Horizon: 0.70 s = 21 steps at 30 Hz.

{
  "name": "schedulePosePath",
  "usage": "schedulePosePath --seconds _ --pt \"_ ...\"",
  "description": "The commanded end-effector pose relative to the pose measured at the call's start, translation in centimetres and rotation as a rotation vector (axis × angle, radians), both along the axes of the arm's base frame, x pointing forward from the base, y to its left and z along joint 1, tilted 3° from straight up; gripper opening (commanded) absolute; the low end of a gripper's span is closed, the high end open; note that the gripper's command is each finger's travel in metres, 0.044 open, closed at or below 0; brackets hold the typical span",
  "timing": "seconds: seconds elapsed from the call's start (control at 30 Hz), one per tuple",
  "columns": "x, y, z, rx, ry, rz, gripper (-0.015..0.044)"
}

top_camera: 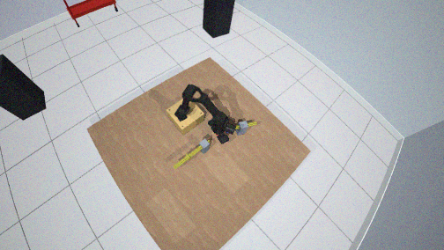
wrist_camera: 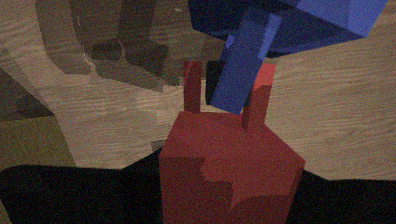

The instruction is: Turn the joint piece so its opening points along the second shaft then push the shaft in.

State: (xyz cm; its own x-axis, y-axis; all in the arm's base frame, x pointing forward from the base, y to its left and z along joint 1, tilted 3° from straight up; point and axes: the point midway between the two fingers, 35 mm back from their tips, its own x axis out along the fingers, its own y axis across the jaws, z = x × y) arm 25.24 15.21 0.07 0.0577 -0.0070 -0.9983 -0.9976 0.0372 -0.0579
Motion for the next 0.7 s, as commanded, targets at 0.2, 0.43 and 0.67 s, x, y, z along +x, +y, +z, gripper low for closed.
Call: schedulePosePath --seconds 0.2,0.43,0.67 --pt "0.71 0.01 0.29 -0.057 -0.001 0.147 0.0000" --pt "0.71 0.00 0.28 -0.058 0.000 0.153 0.0000" --pt "0.67 -0.01 0.25 -0.054 0.000 0.144 0.0000"
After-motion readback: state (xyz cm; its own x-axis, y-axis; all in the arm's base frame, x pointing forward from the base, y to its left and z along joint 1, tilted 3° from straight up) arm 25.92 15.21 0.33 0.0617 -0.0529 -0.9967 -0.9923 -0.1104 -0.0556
